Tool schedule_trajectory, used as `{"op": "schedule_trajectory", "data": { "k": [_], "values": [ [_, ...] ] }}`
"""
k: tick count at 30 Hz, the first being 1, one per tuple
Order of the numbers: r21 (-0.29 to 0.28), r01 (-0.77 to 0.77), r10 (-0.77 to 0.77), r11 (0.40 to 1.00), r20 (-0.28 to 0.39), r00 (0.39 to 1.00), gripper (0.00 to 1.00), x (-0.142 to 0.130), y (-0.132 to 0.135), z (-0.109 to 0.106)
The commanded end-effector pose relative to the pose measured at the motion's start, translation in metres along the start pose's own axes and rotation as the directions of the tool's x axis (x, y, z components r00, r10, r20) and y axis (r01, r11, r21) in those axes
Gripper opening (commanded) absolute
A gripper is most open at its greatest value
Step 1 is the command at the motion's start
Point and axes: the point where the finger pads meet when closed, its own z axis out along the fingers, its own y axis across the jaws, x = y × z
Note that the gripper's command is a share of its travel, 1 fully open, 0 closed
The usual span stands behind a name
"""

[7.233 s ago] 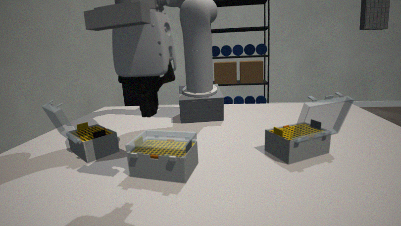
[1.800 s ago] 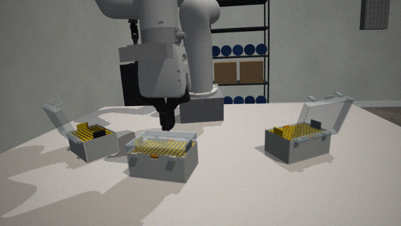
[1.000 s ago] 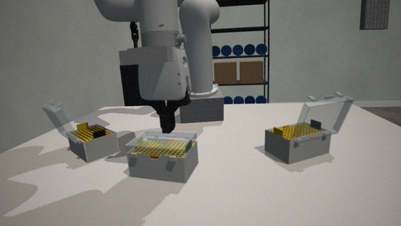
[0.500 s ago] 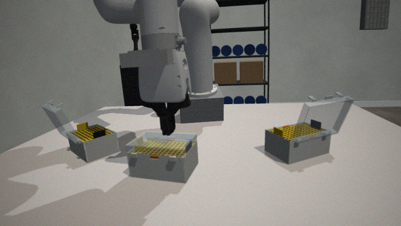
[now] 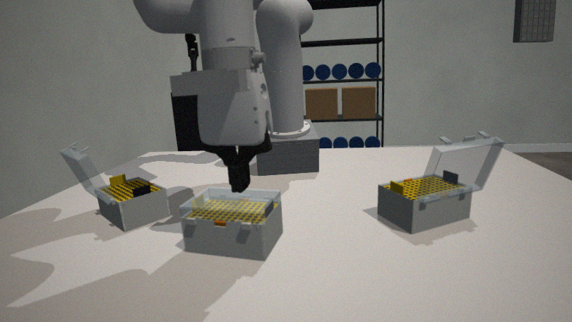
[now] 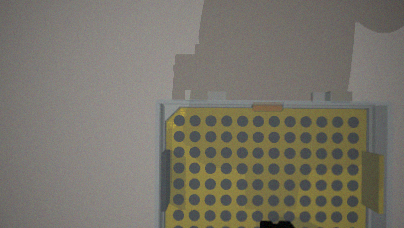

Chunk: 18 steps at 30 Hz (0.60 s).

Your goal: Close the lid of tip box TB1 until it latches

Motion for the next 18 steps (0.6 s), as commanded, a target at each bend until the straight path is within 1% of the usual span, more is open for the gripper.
{"op": "schedule_trajectory", "data": {
  "k": [1,18],
  "values": [
    [0.000,0.000,0.000,1.000,-0.002,1.000,0.00,0.0009,-0.0001,-0.0006],
    [0.000,0.000,0.000,1.000,-0.002,1.000,0.00,0.0009,-0.0001,-0.0023]
  ]
}}
